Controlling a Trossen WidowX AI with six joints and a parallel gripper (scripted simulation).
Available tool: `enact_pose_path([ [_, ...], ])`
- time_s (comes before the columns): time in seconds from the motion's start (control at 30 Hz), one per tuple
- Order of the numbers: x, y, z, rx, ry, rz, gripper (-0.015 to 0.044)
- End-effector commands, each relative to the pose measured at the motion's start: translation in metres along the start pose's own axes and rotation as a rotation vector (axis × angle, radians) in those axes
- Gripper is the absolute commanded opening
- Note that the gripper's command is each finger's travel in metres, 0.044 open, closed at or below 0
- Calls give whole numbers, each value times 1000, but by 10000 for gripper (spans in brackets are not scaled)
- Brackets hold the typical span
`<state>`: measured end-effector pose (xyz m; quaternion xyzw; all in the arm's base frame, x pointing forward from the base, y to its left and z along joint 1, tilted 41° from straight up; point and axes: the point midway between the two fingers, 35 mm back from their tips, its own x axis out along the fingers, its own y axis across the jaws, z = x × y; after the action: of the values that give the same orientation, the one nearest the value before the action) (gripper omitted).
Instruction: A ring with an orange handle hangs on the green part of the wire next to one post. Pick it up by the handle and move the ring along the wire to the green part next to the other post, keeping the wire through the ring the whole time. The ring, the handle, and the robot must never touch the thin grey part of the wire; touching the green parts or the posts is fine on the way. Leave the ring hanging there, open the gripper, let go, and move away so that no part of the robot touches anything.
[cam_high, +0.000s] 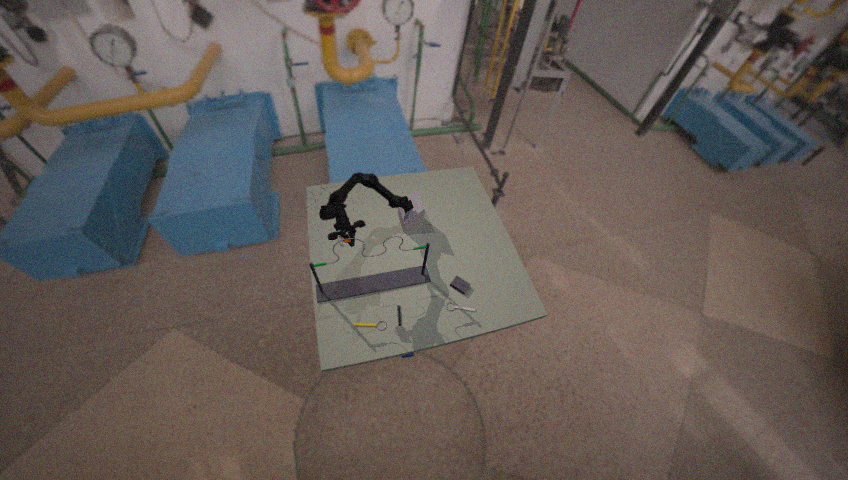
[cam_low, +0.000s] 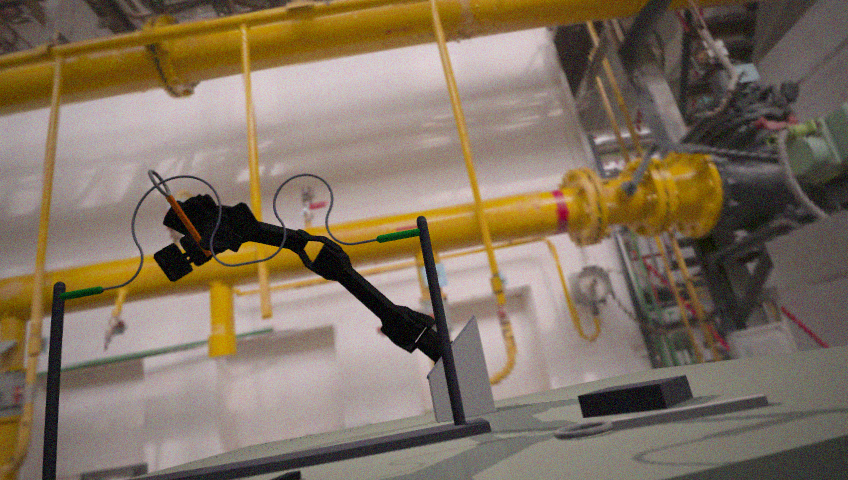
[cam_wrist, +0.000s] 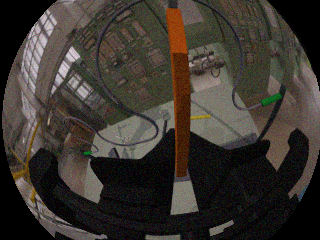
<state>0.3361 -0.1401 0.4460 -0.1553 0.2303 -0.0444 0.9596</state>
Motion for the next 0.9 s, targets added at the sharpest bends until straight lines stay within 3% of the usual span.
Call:
enact_pose_path([
  [0.0, 0, -2, 0, -52, 1, -29, -150],
  [0.87, -1, -13, 2, -357, 3, -203, -150],
])
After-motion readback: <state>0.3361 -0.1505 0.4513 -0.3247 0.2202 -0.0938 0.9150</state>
